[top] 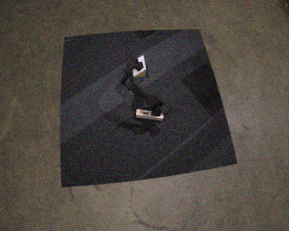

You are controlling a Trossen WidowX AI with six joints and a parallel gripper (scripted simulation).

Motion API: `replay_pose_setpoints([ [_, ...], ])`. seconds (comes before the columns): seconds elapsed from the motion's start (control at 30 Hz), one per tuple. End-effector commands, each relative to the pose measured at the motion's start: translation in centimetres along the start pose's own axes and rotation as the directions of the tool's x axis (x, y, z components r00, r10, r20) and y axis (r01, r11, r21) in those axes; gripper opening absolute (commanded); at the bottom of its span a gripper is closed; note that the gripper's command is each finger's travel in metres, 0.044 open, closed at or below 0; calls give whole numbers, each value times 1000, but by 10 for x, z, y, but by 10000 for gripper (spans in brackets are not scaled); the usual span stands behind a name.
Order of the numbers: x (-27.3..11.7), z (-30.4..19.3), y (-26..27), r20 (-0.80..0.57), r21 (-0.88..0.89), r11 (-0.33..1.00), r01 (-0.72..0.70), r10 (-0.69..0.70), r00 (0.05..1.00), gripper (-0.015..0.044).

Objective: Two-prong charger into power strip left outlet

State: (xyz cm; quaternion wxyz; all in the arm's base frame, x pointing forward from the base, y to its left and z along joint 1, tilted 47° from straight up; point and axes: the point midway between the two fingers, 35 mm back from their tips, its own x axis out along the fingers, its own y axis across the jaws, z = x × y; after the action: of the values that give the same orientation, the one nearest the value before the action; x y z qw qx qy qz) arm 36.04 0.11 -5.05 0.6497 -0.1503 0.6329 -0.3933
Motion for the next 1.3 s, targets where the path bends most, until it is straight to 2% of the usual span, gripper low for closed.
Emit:
replay_pose_setpoints([
  [0.0, -1, 9, 0, 15, 14, 1000, -5, 5, 1000, 0],
  [1.27, 1, 15, 0, 16, 14, 1000, -5, 5, 1000, 0],
])
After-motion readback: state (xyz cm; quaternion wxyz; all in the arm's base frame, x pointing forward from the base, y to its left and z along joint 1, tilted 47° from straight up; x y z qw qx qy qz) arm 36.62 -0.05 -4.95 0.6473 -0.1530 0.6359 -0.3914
